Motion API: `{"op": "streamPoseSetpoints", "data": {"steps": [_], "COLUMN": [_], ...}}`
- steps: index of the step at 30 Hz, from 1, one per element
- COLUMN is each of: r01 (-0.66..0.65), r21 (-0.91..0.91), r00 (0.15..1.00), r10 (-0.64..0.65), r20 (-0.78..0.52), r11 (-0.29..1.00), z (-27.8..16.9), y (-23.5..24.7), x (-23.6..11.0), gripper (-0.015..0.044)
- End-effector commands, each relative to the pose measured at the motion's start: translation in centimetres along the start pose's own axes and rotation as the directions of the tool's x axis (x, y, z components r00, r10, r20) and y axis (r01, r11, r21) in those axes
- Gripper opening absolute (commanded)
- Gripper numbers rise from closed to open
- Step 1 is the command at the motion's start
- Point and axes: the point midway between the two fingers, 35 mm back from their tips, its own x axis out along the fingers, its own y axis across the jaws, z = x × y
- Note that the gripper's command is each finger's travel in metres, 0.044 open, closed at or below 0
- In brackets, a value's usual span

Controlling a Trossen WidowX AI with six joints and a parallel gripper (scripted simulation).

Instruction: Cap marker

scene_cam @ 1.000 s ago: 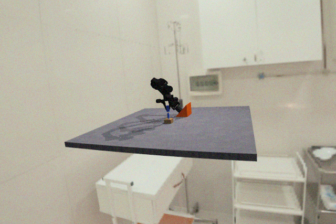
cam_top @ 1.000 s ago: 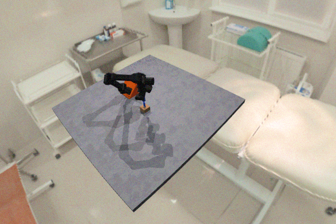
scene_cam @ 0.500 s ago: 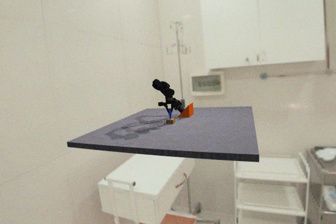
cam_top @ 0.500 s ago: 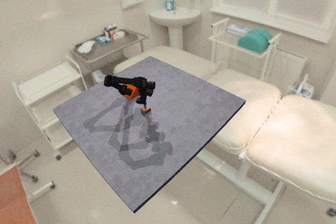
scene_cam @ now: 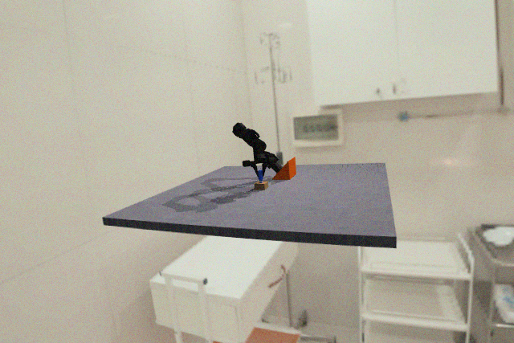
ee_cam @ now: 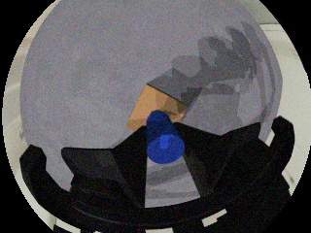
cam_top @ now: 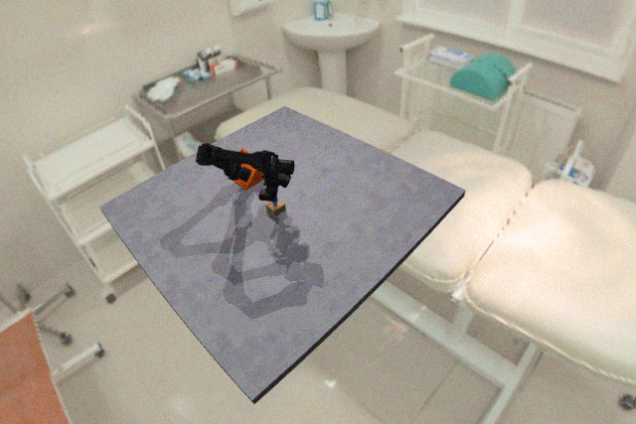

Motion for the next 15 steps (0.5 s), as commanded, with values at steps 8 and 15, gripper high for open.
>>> {"op": "streamPoseSetpoints", "data": {"steps": [8,15], "r01": [0.000,0.000], "r21": [-0.001,-0.001], "r00": [1.000,1.000], "r10": [0.000,0.000], "r20": [0.000,0.000], "r11": [1.000,1.000], "z": [-0.05,-0.05], "y": [0.02,0.02], "x": [0.22,0.22], "gripper": [0.0053,0.0236]}}
